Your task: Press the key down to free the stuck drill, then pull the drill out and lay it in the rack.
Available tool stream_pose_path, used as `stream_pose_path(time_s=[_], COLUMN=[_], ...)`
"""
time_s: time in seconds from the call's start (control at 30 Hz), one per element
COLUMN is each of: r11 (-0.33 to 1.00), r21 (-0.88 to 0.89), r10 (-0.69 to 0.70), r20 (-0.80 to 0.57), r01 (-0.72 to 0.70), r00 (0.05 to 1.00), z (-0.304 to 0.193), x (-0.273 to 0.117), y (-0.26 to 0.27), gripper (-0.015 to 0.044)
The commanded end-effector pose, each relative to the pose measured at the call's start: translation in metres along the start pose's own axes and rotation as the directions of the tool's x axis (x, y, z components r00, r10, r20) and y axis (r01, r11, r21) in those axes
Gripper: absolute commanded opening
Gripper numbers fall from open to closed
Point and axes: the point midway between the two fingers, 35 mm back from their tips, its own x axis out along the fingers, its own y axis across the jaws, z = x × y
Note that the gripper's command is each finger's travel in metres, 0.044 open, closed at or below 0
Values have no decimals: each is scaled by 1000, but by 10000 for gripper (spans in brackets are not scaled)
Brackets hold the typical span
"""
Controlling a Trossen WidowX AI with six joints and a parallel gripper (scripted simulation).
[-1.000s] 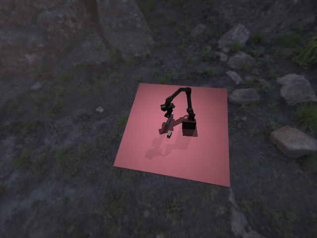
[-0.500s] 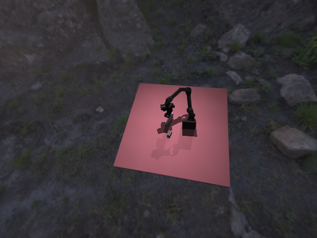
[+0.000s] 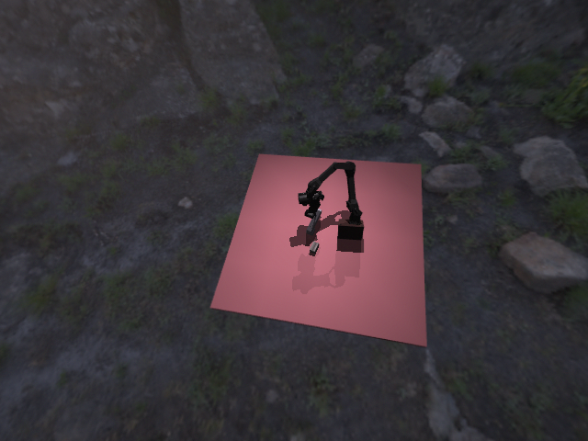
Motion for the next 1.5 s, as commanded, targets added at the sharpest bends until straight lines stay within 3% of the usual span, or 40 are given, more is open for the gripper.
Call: stream_pose_path(time_s=[0.0,1.2,1.47], r11=[1000,1000,1000], r21=[-10,-10,-11], r10=[-19,-20,-15], r20=[-43,-43,-45], r01=[19,20,14], r00=[999,999,999], z=[-10,-13,0], x=[16,31,-30], y=[-2,-3,3], gripper=[0,0,210])
